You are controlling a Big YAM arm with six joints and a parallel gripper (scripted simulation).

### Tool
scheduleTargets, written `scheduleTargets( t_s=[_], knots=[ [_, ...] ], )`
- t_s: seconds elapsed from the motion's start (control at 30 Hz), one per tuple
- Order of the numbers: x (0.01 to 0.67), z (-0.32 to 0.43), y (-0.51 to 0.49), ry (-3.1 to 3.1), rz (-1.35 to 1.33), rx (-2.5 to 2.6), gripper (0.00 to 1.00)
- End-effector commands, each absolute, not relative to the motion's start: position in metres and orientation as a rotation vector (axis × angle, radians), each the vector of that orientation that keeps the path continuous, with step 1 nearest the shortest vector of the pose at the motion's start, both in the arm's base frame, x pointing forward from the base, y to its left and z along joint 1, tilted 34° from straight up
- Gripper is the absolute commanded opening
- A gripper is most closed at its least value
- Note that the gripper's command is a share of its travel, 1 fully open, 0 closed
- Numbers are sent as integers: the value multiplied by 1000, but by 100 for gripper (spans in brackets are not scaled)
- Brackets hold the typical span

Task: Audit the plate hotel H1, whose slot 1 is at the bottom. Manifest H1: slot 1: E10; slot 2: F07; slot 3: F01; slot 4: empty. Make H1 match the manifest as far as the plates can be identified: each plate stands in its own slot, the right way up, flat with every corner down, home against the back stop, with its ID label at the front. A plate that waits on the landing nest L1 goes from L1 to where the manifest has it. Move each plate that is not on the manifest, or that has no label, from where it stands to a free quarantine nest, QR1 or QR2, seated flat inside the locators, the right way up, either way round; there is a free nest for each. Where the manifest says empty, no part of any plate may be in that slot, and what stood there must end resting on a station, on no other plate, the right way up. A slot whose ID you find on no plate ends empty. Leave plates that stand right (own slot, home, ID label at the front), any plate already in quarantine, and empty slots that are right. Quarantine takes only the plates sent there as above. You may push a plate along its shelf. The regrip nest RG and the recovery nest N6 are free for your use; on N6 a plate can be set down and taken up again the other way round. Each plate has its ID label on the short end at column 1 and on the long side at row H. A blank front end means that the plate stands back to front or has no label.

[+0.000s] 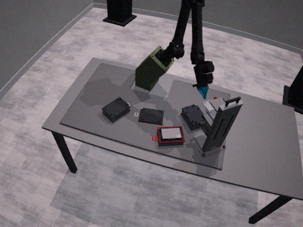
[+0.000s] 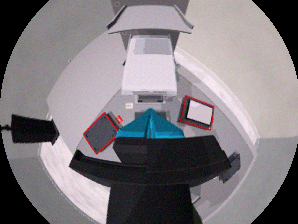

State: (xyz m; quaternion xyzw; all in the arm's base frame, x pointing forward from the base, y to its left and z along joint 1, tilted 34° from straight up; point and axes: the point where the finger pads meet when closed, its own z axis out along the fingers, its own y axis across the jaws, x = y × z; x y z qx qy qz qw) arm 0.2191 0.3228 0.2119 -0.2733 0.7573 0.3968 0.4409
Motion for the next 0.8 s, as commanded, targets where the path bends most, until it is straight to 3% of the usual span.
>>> scheduleTargets(
  t_s=[0.0, 0.77],
  knots=[
    [234, 247, 334, 1798, 999, -665, 0],
    [243, 252, 342, 1799, 997, -664, 0]
  ],
)
